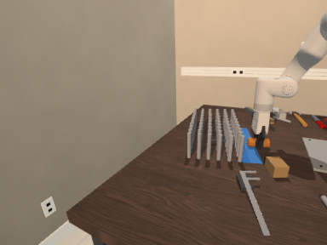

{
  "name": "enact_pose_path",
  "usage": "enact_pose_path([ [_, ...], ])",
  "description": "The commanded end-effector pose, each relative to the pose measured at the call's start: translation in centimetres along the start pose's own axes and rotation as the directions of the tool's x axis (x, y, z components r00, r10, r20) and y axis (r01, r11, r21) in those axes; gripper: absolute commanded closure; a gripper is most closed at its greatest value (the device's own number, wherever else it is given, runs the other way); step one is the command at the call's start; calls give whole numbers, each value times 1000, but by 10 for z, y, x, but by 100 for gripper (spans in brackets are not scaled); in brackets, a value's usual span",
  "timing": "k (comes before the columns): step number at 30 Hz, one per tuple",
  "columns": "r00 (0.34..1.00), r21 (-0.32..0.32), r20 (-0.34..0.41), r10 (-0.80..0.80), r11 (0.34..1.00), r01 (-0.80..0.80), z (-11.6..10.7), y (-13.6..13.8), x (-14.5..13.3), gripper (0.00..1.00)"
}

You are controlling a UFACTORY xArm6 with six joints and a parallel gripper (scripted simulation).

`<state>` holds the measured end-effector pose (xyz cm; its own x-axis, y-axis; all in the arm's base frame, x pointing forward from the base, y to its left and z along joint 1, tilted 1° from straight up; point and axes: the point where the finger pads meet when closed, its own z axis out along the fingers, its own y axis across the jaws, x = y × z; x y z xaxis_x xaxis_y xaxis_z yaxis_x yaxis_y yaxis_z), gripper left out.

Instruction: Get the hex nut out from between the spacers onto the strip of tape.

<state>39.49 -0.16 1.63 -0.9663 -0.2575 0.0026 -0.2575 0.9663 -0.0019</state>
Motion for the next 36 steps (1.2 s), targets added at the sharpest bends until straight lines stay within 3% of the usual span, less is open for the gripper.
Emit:
enact_pose_path([
  [1,1000,1,4,0,1000,0,-1,0,3,100],
  [36,1000,1,4,0,1000,0,-1,0,65,100],
])
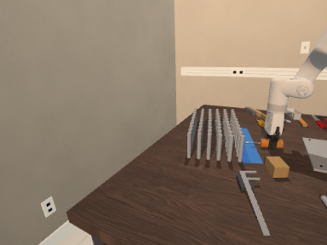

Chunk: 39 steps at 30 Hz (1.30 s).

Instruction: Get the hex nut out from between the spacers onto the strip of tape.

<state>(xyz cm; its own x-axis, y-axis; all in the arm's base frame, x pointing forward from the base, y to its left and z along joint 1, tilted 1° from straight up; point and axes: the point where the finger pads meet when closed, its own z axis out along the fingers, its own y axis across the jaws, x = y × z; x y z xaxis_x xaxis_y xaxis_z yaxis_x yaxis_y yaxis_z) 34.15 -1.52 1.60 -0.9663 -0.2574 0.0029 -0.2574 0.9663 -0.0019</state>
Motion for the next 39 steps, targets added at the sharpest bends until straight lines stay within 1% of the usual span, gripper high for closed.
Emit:
enact_pose_path([
  [1,1000,1,4,0,1000,0,-1,0,12,100],
  [5,1000,1,4,0,1000,0,-1,0,22,100],
  [7,1000,1,4,0,1000,0,-1,0,22,100],
  [22,1000,1,4,0,1000,0,-1,0,57,100],
  [24,1000,1,4,0,1000,0,-1,0,57,100],
  [39,1000,1,4,0,1000,0,-1,0,81,100],
])
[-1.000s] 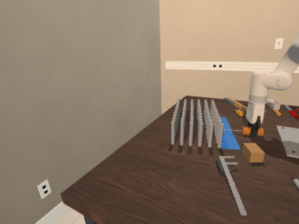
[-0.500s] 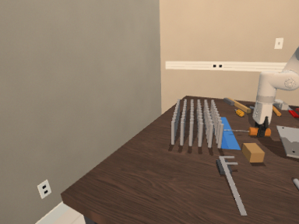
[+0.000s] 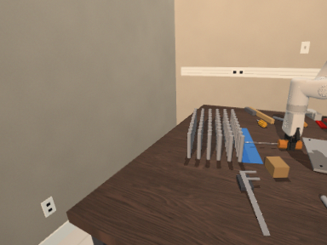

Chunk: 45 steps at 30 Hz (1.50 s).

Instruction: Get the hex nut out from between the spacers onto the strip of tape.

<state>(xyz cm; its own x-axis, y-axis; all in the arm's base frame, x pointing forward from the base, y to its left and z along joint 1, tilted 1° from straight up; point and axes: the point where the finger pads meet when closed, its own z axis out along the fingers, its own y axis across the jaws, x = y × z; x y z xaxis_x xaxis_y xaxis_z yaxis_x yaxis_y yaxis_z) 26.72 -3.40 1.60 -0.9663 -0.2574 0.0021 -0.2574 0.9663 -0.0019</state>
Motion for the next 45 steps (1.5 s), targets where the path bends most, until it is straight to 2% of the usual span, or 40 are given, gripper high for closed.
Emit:
enact_pose_path([
  [1,1000,1,3,0,1000,0,-1,0,5,100],
  [36,1000,1,3,0,1000,0,-1,0,14,100],
  [45,1000,1,2,0,1000,0,-8,0,14,100],
])
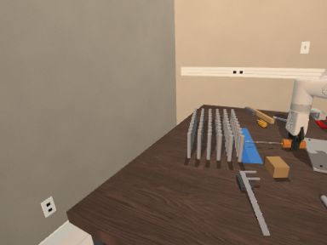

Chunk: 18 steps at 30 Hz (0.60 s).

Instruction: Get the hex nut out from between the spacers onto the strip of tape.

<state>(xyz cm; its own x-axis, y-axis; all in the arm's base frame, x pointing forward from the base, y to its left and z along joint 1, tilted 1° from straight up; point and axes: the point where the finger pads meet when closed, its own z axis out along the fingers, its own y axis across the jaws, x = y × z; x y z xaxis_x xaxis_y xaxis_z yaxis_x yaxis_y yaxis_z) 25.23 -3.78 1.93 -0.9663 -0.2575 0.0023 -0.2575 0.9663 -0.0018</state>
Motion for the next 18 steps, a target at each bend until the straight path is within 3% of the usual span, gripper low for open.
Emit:
enact_pose_path([
  [1,1000,1,3,0,1000,0,-6,0,-1,100],
  [18,1000,1,3,0,1000,0,-16,0,-1,100],
])
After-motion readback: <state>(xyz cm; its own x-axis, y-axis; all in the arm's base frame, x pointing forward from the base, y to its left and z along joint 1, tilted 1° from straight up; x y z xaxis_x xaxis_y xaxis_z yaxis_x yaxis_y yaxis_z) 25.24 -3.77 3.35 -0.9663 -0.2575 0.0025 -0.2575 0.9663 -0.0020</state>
